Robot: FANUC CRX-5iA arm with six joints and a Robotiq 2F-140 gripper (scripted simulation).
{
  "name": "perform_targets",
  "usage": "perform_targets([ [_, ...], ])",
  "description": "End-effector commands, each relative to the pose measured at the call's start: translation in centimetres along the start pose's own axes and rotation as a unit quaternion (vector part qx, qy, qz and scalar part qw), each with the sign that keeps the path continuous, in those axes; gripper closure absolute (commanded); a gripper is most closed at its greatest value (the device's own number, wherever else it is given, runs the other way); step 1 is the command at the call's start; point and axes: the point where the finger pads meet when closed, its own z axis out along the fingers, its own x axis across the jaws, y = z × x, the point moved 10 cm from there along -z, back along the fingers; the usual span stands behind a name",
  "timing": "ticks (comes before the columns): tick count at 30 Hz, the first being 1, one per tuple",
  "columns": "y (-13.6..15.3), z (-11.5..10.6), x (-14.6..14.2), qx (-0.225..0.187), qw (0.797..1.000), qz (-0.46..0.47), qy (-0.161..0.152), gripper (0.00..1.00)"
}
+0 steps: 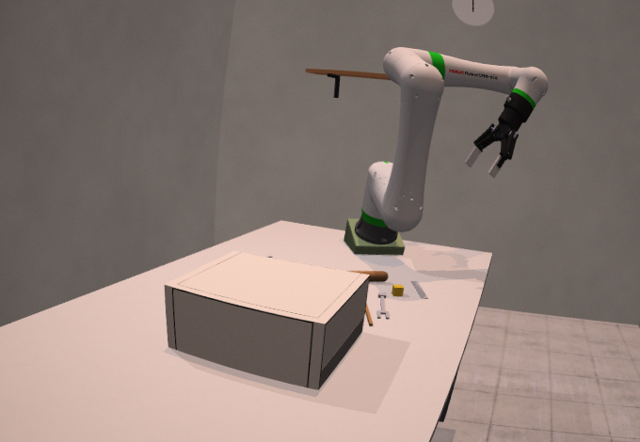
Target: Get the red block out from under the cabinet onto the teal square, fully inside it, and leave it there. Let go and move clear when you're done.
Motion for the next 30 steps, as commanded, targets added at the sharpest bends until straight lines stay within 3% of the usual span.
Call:
perform_targets([
  [1, 0.0, 0.0, 0.0, 0.0, 1.0, 0.0, 0.0, 0.0],
  [17, 0.0, 0.0, 0.0, 0.0, 1.0, 0.0, 0.0, 0.0],
  [18, 0.0, 0.0, 0.0, 0.0, 1.0, 0.0, 0.0, 1.0],
  [24, 0.7, 1.4, 1.2, 0.009, 0.999, 0.032, -0.018, 1.0],
  [30, 4.0, 7.0, 5.0, 0.043, 0.982, 0.165, -0.086, 1.0],
])
